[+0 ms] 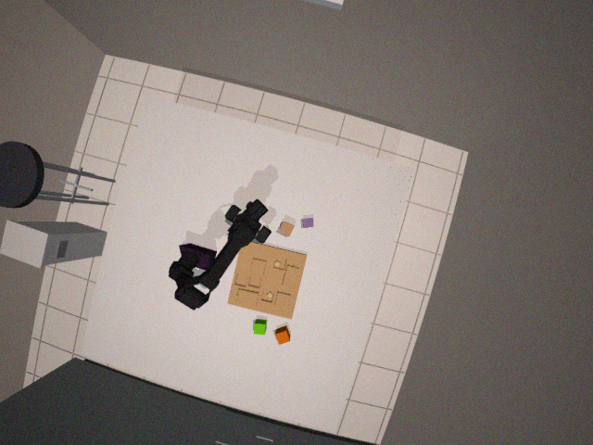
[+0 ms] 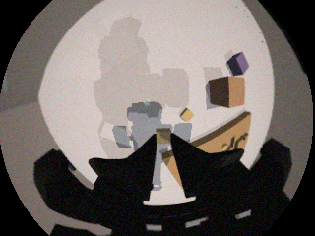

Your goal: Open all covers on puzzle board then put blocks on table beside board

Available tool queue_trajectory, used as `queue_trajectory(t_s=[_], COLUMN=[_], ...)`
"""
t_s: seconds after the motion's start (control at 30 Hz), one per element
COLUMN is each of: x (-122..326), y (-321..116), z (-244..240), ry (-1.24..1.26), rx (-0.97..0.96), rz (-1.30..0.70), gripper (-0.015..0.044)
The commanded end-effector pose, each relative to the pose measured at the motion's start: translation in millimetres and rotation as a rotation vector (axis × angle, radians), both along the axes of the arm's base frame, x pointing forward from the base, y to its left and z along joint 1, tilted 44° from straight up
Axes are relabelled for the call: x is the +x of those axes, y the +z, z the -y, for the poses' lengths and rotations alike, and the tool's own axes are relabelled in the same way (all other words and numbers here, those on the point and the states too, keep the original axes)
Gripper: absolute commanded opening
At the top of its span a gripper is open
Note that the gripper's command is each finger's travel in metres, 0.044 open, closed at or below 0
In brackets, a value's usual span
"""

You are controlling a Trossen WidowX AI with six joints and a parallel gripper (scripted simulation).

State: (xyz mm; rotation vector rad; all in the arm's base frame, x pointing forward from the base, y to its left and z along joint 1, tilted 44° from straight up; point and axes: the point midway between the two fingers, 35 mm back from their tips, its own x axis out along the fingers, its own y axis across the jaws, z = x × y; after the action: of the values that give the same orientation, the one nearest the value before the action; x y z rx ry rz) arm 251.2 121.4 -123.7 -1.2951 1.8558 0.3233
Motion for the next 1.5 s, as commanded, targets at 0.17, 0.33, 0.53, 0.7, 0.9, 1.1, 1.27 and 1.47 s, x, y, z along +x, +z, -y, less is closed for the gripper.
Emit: queue_trajectory(t_s=[0.17, 0.33, 0.53, 0.7, 0.9, 1.1, 1.27, 1.47], x=[-4.7, -6.4, -8.7, -10.7, -12.3, -10.0, -10.0, -9.1], y=[-12.2, -17.7, -24.2, -29.4, -32.9, -31.6, -31.6, -28.5], z=[13.6, 19.3, 26.2, 32.0, 36.0, 32.9, 32.9, 29.7], ry=[0.003, 0.003, 0.003, 0.002, 0.002, -0.002, -0.002, -0.001], rx=[-0.008, -0.009, -0.01, -0.01, -0.011, -0.006, -0.006, -0.006], rz=[-0.008, -0.008, -0.008, -0.008, -0.008, -0.002, -0.002, -0.003], gripper=[0.008, 0.008, 0.008, 0.008, 0.008, 0.0185, 0.0316, 0.044])
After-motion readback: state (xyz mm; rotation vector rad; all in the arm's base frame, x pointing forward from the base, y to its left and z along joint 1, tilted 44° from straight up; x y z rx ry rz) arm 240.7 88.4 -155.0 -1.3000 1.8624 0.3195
